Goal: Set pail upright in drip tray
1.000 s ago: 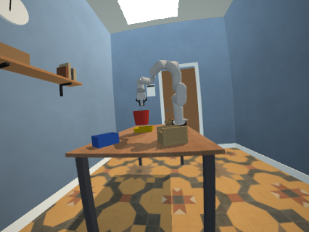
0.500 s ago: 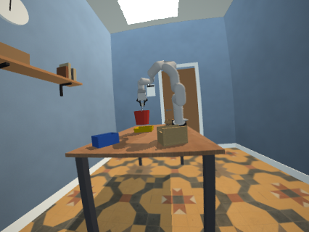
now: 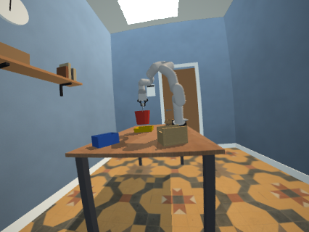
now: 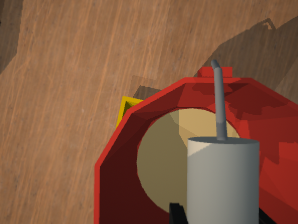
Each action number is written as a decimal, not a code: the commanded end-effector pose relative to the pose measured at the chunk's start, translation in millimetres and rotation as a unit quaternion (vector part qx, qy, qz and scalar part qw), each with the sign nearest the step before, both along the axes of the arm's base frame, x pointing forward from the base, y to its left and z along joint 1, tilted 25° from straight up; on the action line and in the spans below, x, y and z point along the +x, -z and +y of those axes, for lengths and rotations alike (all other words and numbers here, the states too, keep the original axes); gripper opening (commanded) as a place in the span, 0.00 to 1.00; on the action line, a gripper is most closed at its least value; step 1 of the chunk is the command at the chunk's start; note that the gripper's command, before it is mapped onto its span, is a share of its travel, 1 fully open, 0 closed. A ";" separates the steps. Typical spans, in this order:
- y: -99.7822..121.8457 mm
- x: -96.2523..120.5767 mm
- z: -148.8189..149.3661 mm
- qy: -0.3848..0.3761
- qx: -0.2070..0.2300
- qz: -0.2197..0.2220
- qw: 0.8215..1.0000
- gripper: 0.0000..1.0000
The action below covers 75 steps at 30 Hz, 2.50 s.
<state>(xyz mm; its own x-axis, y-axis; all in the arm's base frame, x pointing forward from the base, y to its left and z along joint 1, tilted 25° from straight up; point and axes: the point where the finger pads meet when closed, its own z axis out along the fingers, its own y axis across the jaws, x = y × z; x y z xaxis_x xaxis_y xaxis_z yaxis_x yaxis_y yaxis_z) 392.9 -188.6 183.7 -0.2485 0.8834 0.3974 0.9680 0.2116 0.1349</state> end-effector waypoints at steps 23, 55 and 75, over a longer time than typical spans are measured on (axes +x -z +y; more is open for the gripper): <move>11.6 2.0 -30.5 0.001 -0.001 -0.002 1.000 0.00; 15.5 2.3 -39.0 0.001 -0.001 -0.002 1.000 0.00; 15.6 2.3 -39.0 0.001 -0.001 -0.002 1.000 0.00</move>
